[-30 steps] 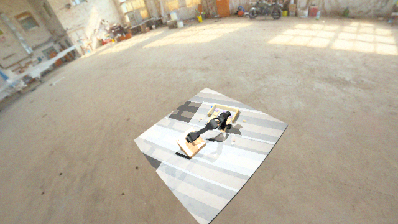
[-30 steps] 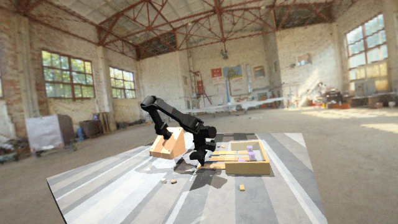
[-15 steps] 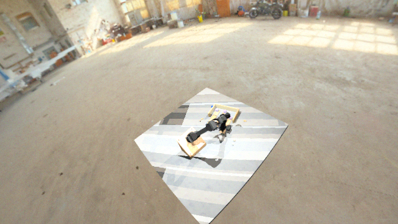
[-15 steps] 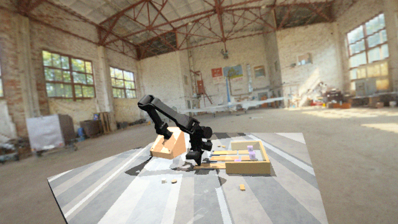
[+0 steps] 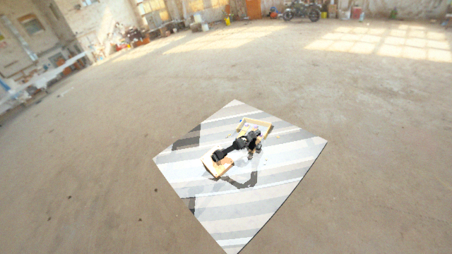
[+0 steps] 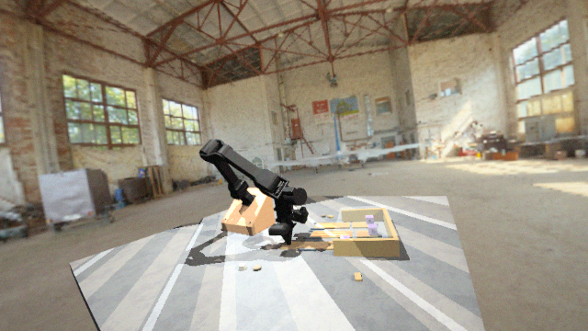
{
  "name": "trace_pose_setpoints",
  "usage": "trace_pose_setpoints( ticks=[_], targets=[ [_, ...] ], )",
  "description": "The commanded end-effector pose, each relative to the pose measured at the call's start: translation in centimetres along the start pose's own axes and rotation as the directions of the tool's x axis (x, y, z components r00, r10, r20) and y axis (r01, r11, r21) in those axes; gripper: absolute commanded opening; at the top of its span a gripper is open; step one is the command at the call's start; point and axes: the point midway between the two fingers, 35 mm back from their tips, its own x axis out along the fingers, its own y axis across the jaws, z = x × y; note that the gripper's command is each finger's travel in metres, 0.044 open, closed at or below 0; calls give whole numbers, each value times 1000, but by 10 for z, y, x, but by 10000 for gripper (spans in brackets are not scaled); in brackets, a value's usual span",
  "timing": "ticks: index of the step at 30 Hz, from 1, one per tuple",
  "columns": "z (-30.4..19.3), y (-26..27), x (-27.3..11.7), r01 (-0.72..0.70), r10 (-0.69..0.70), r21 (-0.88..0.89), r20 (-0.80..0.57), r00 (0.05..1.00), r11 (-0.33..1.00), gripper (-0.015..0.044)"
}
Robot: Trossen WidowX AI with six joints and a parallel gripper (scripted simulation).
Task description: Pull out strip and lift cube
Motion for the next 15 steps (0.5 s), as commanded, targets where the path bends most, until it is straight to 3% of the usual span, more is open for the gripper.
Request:
trace_pose_setpoints(
  ticks=[1, 15],
  targets=[
    [-15, 1, 6, -7, 7, -1, -29, 1000, 1000, 0],
    [-36, 1, 5, -7, 7, -2, -29, 1000, 1000, 0]
  ],
)
